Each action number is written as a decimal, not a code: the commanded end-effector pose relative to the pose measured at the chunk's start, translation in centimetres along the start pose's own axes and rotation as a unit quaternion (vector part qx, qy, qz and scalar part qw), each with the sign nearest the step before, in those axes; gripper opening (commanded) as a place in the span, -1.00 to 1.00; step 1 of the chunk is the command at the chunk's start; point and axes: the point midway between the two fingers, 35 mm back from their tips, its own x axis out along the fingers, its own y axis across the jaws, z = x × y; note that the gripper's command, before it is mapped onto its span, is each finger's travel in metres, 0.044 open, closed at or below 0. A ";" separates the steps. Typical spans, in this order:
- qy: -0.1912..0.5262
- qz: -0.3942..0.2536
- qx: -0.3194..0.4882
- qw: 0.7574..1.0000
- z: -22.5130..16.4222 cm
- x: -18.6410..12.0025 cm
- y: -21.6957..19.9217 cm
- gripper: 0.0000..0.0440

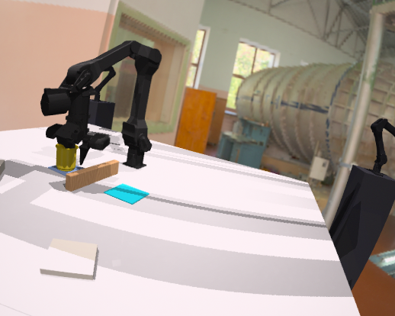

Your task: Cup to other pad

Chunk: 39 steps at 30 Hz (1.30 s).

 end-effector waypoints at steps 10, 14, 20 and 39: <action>0.005 0.001 -0.080 0.997 -0.4 0.0 0.0 -1.00; -0.001 0.000 -0.097 0.995 -0.3 -1.0 0.1 -0.99; -0.012 0.000 -0.112 0.994 0.0 -2.6 0.5 -0.99; -0.052 -0.021 -0.152 0.987 2.2 -7.1 2.4 -1.00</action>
